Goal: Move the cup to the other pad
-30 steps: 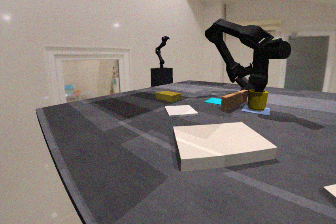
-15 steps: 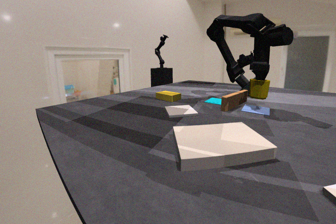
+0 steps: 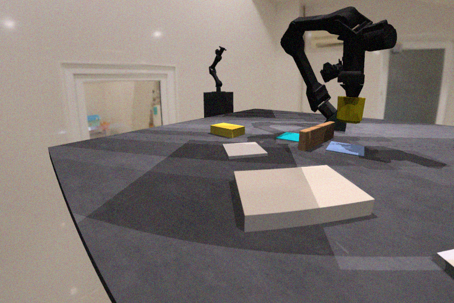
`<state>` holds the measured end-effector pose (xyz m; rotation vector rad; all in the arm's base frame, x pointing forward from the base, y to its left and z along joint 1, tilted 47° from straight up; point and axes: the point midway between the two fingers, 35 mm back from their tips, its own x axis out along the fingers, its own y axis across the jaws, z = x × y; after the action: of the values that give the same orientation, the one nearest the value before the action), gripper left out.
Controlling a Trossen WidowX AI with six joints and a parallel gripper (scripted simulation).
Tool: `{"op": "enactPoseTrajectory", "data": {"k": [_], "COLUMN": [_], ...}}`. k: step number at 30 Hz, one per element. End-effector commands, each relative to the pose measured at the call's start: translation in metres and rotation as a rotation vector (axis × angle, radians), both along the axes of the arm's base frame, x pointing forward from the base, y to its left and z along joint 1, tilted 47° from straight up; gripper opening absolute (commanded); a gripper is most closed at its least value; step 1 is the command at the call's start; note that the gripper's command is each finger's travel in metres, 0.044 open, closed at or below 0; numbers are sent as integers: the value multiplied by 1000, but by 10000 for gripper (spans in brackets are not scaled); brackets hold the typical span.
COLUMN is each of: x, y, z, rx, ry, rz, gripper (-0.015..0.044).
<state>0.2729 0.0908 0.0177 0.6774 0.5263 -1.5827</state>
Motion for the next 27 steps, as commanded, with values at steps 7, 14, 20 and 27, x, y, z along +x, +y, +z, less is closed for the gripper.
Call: {"op": "enactPoseTrajectory", "data": {"k": [7,14,20,27], "x": [0,-1,-4,-9], "y": [0,-1,-7,-16], "z": [0,1,8,18], "rx": [0,0,1,2], "ry": [0,0,-1,-1], "rz": [0,0,-1,-2], "gripper": [0,0,0,0]}}
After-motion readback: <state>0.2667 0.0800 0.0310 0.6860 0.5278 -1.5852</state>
